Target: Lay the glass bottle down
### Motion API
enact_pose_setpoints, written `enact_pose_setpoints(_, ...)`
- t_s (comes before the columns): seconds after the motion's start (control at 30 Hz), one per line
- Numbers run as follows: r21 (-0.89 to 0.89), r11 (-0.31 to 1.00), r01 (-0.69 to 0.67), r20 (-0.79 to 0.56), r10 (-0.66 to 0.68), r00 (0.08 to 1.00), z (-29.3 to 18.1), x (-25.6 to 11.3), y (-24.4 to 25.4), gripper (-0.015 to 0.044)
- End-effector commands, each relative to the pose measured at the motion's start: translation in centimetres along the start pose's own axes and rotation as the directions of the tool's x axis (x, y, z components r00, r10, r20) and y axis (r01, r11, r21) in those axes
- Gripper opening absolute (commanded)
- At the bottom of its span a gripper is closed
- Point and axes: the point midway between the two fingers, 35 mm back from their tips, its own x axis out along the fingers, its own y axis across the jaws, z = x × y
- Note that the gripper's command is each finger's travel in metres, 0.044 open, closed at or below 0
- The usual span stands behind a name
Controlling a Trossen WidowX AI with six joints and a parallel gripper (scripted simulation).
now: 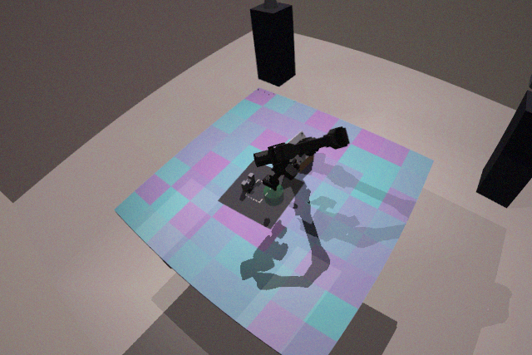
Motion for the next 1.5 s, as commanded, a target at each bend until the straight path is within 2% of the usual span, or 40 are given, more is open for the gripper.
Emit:
enact_pose_setpoints(0.0, -0.011, 0.999, -0.052, -0.007, 0.052, 0.999, -0.1, 0.3, -0.1, 0.0440)
enact_pose_setpoints(1.17, -0.011, 0.999, -0.052, -0.009, 0.052, 0.999, -4.6, 0.3, -0.1, 0.0440)
enact_pose_setpoints(1.47, -0.011, 0.999, -0.052, -0.009, 0.052, 0.999, -4.6, 0.3, -0.1, 0.0204)
